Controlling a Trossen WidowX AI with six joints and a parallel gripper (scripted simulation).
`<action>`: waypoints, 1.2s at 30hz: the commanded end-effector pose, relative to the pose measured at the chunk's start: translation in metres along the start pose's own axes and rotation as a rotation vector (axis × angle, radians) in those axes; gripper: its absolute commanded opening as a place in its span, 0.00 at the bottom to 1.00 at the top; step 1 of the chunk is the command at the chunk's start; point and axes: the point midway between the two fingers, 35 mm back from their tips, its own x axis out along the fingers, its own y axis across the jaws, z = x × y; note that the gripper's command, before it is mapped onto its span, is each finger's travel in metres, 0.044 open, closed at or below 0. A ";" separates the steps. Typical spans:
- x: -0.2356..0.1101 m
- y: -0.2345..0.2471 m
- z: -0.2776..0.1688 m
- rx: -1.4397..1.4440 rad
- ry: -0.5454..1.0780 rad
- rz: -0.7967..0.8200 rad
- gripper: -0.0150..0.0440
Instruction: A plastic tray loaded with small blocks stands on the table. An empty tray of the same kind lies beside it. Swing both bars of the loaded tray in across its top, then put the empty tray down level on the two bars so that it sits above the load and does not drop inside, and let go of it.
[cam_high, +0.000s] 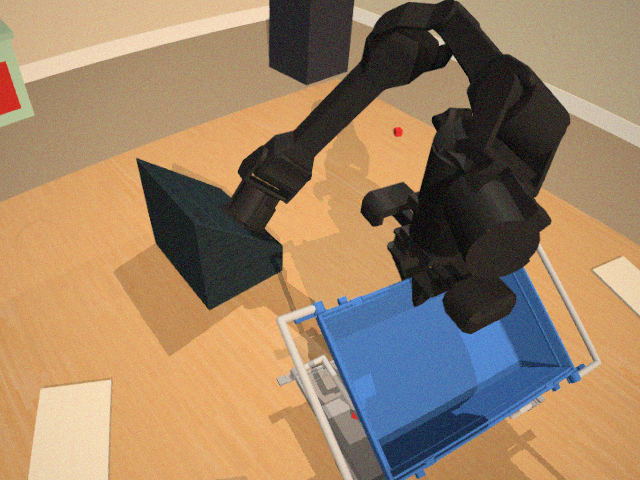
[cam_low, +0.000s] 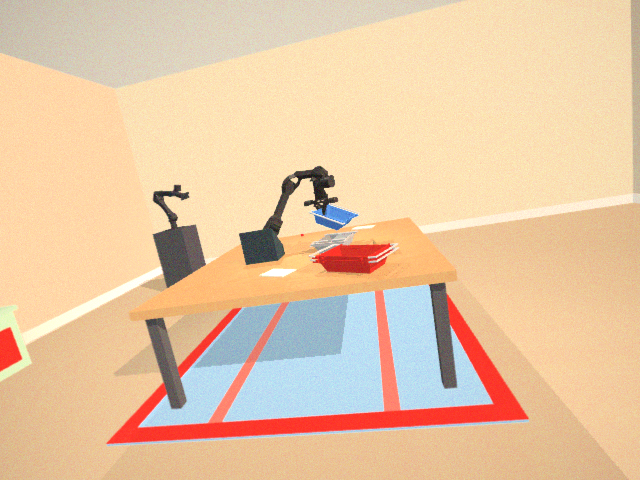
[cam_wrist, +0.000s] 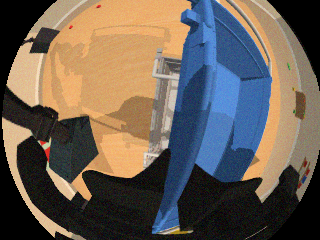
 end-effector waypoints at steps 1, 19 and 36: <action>-0.006 -0.001 0.000 0.004 -0.002 -0.021 0.25; -0.005 -0.001 -0.001 0.004 -0.002 -0.021 0.25; 0.019 -0.003 -0.001 0.004 -0.002 -0.022 0.25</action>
